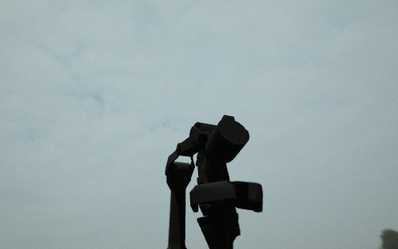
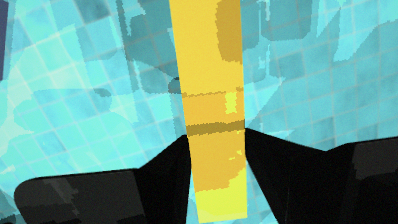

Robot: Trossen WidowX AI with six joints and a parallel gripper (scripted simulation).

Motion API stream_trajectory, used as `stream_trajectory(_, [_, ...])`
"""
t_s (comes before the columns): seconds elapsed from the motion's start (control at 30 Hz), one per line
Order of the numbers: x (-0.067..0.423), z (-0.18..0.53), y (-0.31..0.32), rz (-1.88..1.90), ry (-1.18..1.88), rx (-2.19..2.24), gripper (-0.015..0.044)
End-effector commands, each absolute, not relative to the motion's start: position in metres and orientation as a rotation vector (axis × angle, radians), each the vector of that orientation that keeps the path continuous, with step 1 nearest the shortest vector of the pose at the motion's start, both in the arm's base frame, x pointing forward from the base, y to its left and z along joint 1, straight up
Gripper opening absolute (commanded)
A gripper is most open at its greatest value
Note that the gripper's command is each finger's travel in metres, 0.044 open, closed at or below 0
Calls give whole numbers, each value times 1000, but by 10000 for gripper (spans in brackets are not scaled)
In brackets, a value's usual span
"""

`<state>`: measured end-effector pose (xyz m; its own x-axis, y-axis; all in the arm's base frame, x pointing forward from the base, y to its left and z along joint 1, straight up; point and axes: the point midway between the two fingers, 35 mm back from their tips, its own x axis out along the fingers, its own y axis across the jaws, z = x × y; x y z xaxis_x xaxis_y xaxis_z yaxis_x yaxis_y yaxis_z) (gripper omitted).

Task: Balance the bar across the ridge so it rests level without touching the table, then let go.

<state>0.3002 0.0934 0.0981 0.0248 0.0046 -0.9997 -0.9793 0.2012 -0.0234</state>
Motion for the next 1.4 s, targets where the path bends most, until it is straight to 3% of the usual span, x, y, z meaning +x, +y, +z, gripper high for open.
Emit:
stream_trajectory(0.0, [300, 98, 94, 1048, 1272, -1064, 0])
stream_trajectory(1.37, [300, 94, 94, 1048, 1272, -1064, 0])
